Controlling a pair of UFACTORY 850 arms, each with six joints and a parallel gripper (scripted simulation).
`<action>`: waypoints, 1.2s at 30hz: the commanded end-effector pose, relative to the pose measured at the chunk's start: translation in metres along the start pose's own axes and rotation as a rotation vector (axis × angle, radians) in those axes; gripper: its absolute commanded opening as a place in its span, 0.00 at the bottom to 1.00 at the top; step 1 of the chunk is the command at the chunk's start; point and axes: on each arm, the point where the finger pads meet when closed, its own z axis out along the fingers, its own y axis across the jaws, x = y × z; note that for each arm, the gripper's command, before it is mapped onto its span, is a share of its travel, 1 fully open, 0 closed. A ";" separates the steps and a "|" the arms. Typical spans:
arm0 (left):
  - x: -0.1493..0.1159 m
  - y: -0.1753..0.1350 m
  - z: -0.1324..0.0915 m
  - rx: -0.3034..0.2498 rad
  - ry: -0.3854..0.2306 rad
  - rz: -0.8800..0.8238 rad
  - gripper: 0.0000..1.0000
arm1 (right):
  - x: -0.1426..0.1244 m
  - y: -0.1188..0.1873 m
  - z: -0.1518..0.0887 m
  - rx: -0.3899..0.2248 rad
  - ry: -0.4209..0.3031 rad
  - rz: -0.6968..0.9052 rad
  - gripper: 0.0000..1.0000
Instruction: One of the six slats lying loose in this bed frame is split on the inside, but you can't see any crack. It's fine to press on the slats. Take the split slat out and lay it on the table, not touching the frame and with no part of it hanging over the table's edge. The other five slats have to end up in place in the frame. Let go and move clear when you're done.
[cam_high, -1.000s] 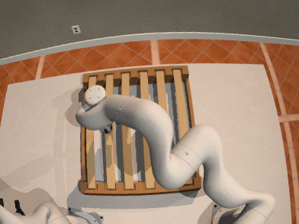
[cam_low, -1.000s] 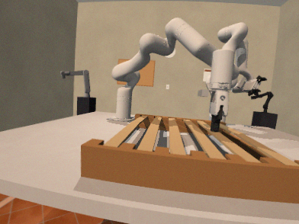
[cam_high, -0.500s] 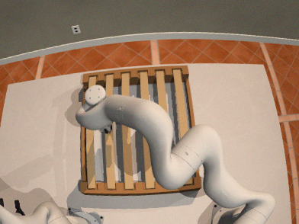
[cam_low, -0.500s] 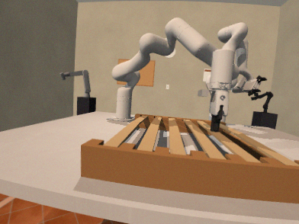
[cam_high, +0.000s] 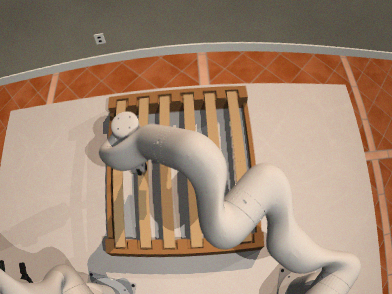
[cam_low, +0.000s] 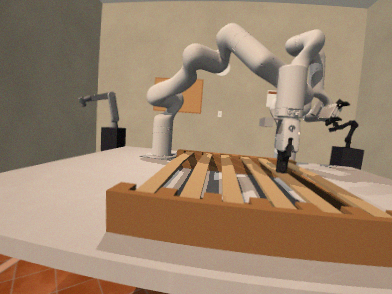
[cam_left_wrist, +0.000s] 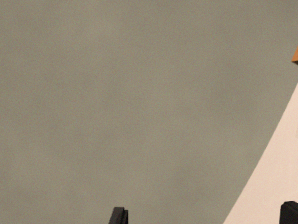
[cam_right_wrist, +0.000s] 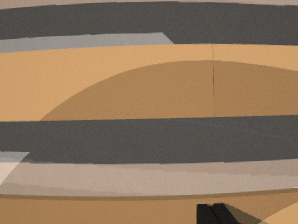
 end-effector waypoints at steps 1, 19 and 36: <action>0.000 0.000 0.000 0.000 0.000 0.001 1.00 | 0.000 -0.001 -0.001 0.000 0.000 0.000 0.00; 0.000 0.000 0.000 0.000 0.000 0.001 1.00 | -0.001 0.000 -0.009 0.001 -0.001 0.000 0.00; 0.000 0.000 0.000 0.000 0.000 0.001 1.00 | -0.001 0.000 -0.017 0.002 -0.001 0.000 0.00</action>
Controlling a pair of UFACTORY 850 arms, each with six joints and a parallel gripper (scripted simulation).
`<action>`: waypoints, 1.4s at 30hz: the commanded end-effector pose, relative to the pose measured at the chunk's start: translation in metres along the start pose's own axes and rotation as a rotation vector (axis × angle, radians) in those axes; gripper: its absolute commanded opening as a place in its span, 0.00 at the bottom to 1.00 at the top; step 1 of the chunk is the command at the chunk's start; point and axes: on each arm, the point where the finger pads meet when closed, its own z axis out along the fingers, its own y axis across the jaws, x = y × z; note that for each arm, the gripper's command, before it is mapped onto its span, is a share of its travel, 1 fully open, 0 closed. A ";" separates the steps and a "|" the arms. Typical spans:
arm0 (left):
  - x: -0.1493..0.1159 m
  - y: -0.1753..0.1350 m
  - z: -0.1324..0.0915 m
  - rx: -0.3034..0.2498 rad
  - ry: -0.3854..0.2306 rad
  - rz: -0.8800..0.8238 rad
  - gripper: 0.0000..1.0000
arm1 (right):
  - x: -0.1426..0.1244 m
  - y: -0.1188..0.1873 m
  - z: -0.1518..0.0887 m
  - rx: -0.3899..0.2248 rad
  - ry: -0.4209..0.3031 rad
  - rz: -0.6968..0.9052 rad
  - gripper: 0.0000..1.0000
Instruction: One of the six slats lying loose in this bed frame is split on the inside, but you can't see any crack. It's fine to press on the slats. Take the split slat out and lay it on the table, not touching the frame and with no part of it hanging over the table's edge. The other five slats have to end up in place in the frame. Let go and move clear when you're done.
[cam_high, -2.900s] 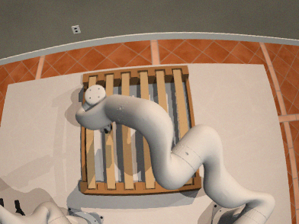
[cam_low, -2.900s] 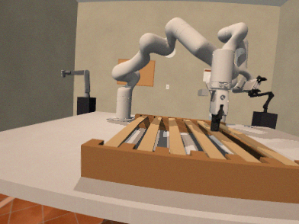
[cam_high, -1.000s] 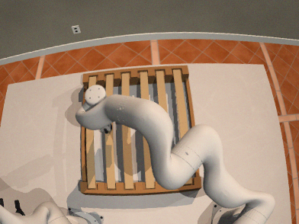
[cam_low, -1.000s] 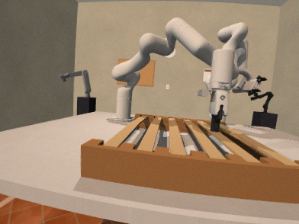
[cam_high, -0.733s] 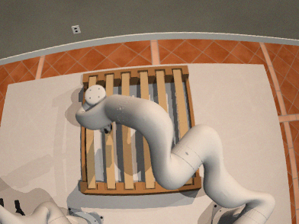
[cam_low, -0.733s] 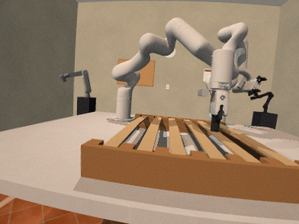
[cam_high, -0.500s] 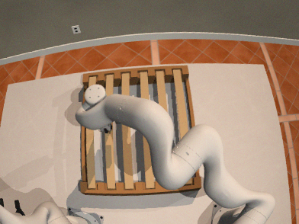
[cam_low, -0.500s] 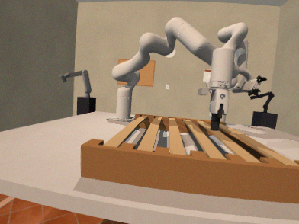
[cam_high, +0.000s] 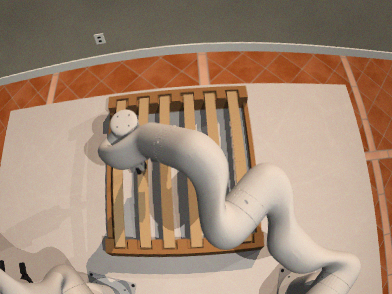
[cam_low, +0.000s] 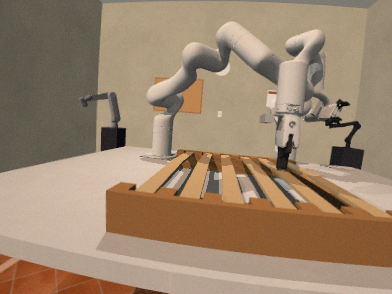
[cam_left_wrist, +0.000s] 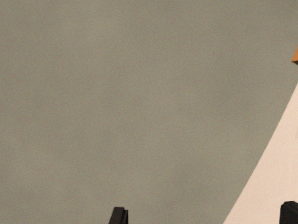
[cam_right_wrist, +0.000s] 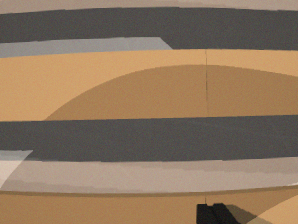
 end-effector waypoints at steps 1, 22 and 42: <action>0.000 0.000 0.000 0.000 0.000 0.001 1.00 | -0.001 -0.001 -0.005 0.003 -0.003 0.000 0.00; 0.000 0.000 0.000 0.000 0.000 0.001 1.00 | 0.000 -0.001 -0.041 0.003 -0.003 0.000 0.00; 0.000 0.000 0.000 0.000 0.000 0.001 1.00 | -0.057 -0.001 -0.059 0.003 -0.003 0.000 0.00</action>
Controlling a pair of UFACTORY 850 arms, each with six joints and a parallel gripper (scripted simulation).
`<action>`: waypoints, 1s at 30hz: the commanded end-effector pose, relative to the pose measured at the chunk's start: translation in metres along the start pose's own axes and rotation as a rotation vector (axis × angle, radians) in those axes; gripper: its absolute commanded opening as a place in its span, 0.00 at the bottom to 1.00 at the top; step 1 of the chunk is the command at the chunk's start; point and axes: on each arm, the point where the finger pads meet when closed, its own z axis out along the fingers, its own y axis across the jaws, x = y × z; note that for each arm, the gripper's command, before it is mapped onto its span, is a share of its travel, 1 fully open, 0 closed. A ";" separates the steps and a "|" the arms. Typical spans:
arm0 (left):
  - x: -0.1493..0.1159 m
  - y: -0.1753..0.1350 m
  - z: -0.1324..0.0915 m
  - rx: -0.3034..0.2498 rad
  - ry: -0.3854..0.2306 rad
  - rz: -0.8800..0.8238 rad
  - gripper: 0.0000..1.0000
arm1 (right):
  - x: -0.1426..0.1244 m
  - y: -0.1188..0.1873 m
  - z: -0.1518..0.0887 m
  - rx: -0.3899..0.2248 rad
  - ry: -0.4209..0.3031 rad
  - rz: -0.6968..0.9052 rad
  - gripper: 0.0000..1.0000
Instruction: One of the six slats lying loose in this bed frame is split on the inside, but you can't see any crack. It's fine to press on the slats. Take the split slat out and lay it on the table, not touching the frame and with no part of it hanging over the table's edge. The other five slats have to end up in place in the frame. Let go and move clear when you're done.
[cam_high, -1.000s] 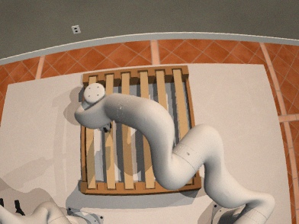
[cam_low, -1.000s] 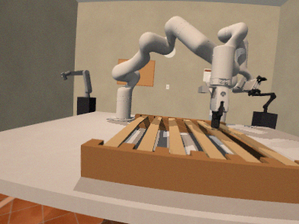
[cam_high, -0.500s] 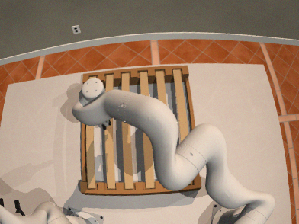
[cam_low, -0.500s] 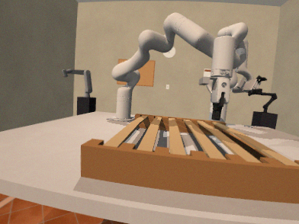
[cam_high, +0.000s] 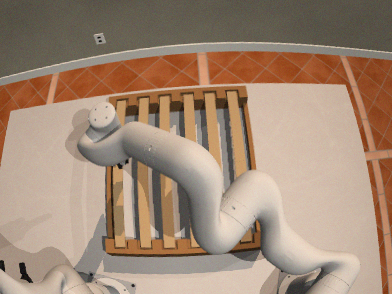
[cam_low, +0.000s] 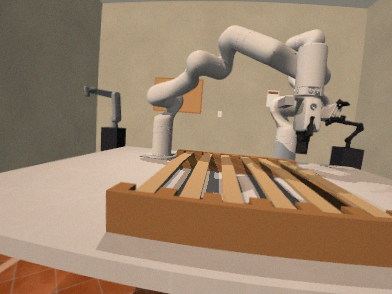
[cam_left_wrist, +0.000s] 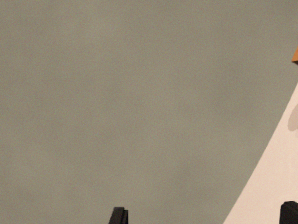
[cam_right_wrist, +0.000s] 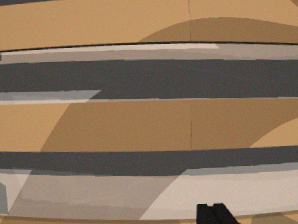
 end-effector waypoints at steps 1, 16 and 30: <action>0.000 0.000 0.000 0.000 0.000 0.001 1.00 | -0.002 -0.001 -0.003 -0.002 0.002 0.000 0.00; 0.000 0.000 0.000 0.000 0.000 0.001 1.00 | -0.041 -0.001 -0.014 -0.001 0.002 0.000 0.00; 0.000 0.000 0.000 0.000 0.000 0.001 1.00 | -0.041 -0.001 0.015 -0.003 0.001 0.001 0.00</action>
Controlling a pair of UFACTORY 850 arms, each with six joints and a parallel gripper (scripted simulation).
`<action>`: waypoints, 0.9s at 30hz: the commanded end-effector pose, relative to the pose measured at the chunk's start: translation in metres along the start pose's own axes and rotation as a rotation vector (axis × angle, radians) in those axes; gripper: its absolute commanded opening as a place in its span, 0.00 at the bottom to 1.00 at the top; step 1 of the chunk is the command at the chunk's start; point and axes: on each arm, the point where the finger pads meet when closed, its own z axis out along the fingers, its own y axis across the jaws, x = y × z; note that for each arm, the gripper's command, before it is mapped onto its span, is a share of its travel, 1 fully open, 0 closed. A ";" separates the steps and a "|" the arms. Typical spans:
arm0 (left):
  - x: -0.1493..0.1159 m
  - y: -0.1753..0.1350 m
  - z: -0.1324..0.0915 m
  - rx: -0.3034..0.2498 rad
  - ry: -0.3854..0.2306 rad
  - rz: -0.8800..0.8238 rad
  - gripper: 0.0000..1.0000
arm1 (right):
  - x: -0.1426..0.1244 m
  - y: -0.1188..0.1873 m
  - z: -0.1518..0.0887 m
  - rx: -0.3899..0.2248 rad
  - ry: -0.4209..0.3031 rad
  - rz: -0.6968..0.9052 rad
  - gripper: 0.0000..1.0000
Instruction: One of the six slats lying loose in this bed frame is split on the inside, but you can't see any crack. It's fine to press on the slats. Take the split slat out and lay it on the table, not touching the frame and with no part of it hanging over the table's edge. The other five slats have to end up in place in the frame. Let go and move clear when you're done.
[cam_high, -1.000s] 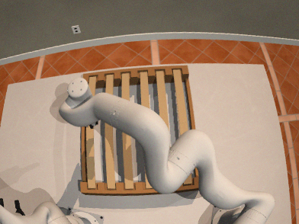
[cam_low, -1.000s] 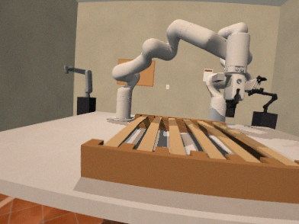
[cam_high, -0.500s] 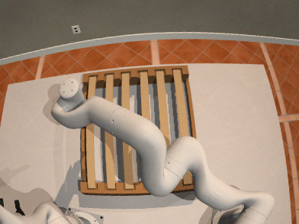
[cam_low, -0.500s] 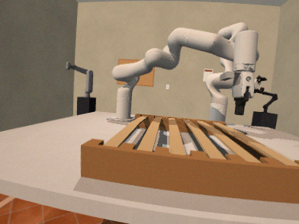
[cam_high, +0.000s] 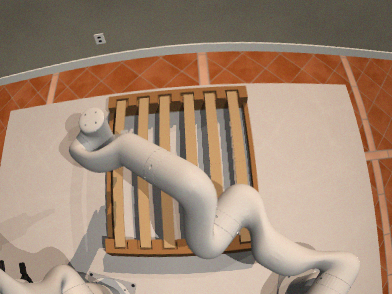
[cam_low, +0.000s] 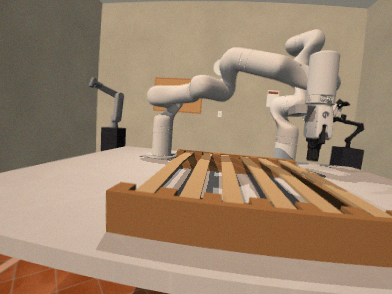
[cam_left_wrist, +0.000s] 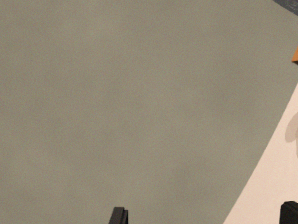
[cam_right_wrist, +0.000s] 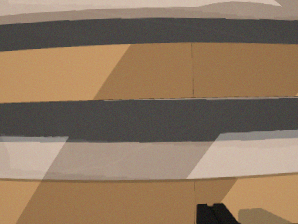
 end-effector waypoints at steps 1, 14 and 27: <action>0.000 0.000 0.000 0.000 0.000 0.001 1.00 | -0.002 -0.002 -0.005 -0.002 0.002 0.000 0.00; 0.000 0.000 0.000 0.000 0.000 0.001 1.00 | -0.002 -0.002 0.005 -0.002 0.003 0.000 0.00; 0.000 0.000 0.000 0.000 0.000 0.001 1.00 | -0.002 -0.002 0.005 -0.002 0.003 0.000 0.00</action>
